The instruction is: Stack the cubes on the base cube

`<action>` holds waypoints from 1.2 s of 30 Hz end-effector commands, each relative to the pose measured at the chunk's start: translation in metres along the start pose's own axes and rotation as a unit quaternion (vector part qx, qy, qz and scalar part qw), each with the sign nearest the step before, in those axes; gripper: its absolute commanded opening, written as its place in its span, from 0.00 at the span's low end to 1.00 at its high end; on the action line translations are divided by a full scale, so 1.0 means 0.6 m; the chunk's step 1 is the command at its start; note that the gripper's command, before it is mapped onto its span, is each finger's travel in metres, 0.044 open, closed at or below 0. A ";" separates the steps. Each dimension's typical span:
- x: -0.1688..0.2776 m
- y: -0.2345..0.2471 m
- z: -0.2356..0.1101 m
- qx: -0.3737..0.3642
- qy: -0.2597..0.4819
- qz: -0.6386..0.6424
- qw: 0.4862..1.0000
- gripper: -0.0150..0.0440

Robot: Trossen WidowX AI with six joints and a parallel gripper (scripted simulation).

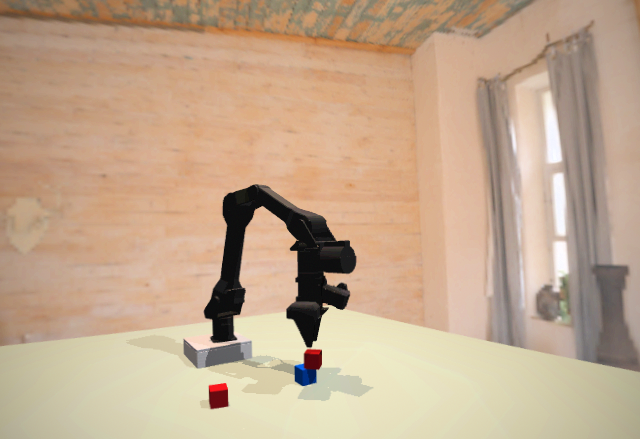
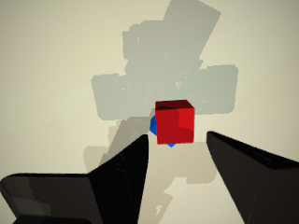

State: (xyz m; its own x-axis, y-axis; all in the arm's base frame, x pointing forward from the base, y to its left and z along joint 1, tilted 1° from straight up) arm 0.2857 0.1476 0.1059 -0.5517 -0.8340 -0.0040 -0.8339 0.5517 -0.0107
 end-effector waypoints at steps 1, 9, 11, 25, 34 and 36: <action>0.011 -0.018 -0.004 0.000 0.000 -0.016 1.000 0.70; 0.086 -0.110 -0.028 0.002 0.001 -0.109 0.994 0.70; 0.108 -0.130 -0.034 0.003 0.001 -0.132 0.991 0.70; 0.265 -0.222 -0.072 0.005 0.005 -0.275 0.961 0.70; 0.264 -0.225 -0.035 0.005 0.005 -0.275 0.961 0.70; 0.264 -0.225 -0.005 0.005 0.005 -0.275 0.961 0.70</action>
State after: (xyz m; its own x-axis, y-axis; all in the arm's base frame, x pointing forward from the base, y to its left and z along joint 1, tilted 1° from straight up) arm 0.3145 -0.0582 0.1357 -0.0337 -0.9993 0.0137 -0.9984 0.0331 -0.0457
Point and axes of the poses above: the point midway between the two fingers, 35 mm back from their tips, its own z axis out along the fingers, its own y axis across the jaws, x = y × z, the point moved 3 cm from there along -z, back along the fingers, and after that the axes turned 1 degree about -z, right-handed, at the moved point
